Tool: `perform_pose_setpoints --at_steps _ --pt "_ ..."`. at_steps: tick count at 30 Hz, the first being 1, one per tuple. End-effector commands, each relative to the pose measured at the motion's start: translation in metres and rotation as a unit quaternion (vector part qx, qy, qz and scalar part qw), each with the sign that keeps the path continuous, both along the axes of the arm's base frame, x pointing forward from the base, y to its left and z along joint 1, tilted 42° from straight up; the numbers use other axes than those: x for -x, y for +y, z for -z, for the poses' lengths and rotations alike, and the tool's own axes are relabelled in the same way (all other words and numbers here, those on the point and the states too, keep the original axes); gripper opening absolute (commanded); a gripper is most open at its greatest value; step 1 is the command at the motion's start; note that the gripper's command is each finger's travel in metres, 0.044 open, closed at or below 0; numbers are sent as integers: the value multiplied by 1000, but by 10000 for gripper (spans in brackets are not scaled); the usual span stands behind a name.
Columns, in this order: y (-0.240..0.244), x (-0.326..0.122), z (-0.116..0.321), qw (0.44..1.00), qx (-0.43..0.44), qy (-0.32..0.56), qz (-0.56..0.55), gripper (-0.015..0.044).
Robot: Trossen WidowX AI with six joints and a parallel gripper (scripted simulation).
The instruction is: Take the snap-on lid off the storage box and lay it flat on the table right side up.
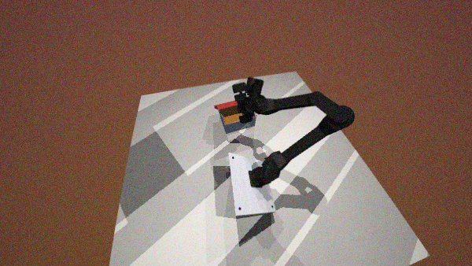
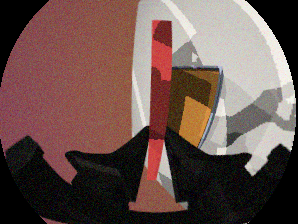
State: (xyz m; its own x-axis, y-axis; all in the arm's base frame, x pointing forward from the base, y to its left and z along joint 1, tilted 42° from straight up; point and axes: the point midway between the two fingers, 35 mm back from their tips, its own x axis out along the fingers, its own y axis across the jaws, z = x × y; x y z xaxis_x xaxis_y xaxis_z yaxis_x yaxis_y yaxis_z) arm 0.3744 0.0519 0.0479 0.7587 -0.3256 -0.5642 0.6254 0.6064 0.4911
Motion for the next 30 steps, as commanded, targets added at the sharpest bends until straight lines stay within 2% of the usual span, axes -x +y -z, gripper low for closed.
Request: perform_pose_setpoints --at_steps 1,30 --pt "9 -6 -7 1000 -4 -6 -3 0" --pt "35 -6 -35 1000 -5 -6 -3 0"
